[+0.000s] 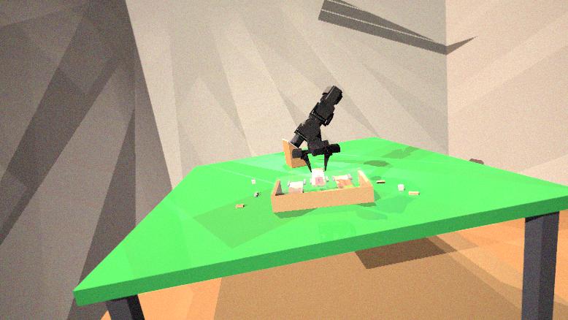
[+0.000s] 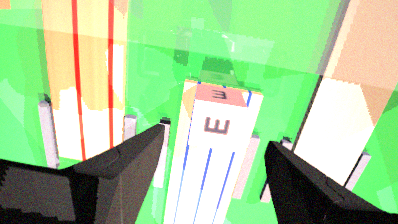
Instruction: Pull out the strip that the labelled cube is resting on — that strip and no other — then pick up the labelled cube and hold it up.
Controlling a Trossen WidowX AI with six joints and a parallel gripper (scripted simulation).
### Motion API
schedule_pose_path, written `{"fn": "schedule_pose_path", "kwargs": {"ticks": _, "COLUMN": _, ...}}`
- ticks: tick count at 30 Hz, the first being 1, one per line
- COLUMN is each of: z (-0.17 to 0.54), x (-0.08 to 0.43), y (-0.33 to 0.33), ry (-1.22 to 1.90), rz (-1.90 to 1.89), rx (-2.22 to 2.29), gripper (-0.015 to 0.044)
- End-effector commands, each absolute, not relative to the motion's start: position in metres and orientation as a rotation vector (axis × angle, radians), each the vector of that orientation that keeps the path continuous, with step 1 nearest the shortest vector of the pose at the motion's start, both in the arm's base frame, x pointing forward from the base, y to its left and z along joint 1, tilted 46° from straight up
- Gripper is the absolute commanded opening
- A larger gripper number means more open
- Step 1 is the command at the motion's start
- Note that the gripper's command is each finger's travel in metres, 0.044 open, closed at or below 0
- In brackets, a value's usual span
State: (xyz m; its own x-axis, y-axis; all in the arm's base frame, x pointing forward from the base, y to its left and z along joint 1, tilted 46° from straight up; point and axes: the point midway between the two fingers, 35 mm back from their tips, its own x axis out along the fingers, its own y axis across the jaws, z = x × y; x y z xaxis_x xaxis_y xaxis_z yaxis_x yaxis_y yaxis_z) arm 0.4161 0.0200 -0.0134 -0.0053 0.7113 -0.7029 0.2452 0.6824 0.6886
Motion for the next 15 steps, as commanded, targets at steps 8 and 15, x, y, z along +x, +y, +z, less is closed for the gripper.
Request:
{"fn": "schedule_pose_path", "kwargs": {"ticks": 8, "z": -0.028, "x": 0.415, "y": 0.034, "ry": 1.583, "rz": 0.438, "rx": 0.811, "gripper": 0.025}}
{"fn": "schedule_pose_path", "kwargs": {"ticks": 15, "z": -0.036, "x": 0.414, "y": 0.042, "ry": 1.583, "rz": 0.439, "rx": 0.812, "gripper": 0.025}}
